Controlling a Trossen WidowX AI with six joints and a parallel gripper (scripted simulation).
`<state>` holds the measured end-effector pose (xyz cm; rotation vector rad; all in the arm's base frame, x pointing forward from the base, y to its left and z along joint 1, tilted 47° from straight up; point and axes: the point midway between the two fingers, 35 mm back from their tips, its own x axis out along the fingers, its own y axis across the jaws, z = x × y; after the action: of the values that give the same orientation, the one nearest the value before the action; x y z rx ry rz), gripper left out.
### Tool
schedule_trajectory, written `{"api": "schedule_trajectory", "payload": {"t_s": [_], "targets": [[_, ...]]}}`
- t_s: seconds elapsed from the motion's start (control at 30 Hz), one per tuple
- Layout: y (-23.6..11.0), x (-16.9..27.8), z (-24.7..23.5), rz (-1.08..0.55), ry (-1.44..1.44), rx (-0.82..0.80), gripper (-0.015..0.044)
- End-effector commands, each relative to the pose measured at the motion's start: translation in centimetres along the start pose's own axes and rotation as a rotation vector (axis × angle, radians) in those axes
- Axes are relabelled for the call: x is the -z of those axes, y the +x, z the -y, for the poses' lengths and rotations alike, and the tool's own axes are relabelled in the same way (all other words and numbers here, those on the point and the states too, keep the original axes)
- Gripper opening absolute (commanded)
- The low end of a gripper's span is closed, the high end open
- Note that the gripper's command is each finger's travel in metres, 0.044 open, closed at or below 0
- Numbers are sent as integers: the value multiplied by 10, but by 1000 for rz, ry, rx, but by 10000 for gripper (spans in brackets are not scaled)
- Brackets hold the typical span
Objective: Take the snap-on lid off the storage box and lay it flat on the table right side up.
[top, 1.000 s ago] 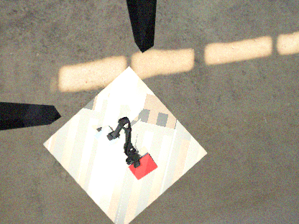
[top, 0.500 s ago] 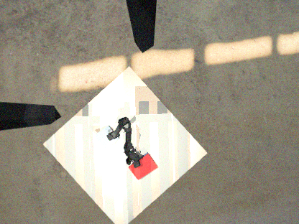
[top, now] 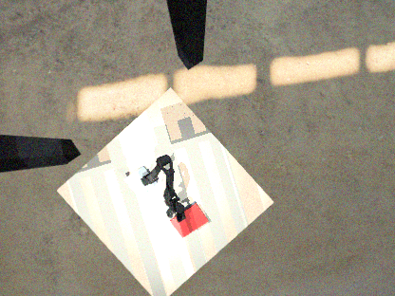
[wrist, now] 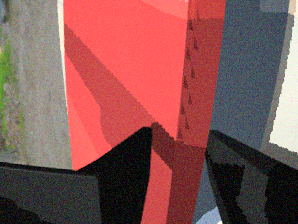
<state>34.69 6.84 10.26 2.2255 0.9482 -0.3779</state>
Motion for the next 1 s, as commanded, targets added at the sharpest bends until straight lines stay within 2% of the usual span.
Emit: {"api": "schedule_trajectory", "payload": {"t_s": [0.0, 0.97], "targets": [[-2, 0, -2, 1, 3, 1, 0], [-19, 0, -37, 2, 2, 1, 0]]}}
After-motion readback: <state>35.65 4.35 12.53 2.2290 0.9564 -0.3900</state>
